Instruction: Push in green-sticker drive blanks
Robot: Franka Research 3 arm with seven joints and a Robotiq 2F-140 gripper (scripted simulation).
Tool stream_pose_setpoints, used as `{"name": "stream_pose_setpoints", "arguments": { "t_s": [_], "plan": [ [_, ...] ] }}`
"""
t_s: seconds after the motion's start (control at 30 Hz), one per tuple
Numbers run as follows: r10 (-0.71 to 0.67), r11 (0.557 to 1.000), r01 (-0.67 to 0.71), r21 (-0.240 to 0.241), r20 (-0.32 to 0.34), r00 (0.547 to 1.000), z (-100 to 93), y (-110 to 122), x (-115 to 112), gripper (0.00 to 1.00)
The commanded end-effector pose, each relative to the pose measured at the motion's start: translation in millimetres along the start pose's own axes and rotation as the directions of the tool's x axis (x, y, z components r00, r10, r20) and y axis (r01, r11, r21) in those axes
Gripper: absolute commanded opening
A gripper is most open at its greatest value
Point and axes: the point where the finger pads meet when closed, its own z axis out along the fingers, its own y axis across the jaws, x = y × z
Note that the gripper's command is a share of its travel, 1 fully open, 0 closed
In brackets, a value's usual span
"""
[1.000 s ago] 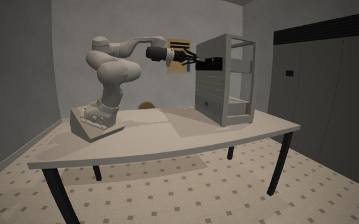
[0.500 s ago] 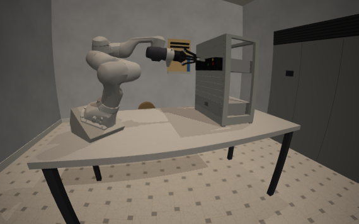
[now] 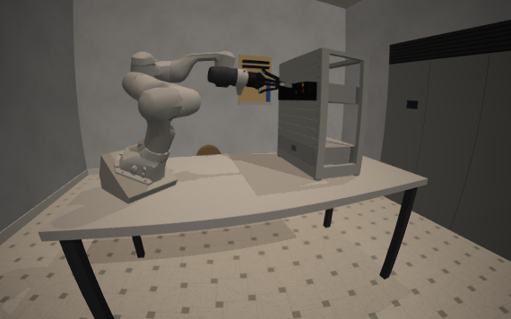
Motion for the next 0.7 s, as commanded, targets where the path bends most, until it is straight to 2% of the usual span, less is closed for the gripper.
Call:
{"name": "stream_pose_setpoints", "arguments": {
  "t_s": [0.0, 0.67],
  "plan": [
    [-0.001, 0.995, 0.002, -0.1, 0.009, 1.0, 2.5, 0.4, -1.9, 0.0],
    [-0.001, 0.995, 0.002, -0.1, 0.009, 1.0, 14.0, 1.6, -1.1, 0.0]
  ]
}}
